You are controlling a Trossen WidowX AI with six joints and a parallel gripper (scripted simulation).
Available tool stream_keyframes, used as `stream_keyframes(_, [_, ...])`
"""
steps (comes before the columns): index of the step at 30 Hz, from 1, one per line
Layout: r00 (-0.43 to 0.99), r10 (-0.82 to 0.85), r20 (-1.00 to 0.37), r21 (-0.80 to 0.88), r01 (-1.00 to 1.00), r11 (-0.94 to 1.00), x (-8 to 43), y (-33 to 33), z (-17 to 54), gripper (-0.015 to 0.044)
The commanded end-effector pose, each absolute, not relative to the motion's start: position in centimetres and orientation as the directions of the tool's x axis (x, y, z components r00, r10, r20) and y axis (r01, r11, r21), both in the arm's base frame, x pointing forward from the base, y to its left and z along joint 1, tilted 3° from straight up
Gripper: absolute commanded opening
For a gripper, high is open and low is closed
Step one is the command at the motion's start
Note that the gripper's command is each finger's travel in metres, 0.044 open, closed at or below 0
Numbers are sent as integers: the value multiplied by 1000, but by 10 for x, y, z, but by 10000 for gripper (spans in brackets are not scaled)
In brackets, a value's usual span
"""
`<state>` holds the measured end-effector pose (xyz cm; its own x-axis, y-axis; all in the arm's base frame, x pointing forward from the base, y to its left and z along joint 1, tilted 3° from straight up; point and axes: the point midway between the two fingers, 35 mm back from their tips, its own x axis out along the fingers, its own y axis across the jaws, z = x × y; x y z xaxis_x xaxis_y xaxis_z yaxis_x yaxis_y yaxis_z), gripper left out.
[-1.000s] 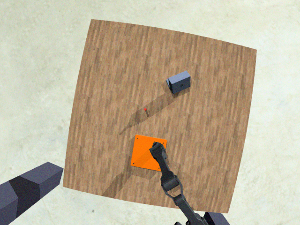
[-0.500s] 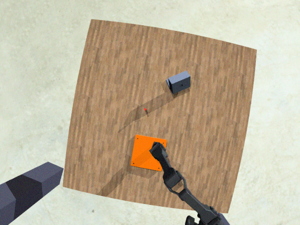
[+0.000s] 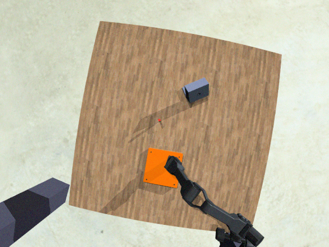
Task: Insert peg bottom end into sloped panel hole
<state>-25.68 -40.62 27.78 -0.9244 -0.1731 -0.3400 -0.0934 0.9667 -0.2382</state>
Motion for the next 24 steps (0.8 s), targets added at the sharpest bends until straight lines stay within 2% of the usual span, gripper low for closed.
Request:
stream_keyframes(1, [-902, -234, -363, -229, -157, 961, -232, -417, 273, 440])
stream_keyframes(19, [-773, -447, -451, -175, -414, 893, -127, -448, 253, 440])
stream_keyframes(24, [-750, -471, -465, -219, -418, 882, -114, -449, 249, 440])
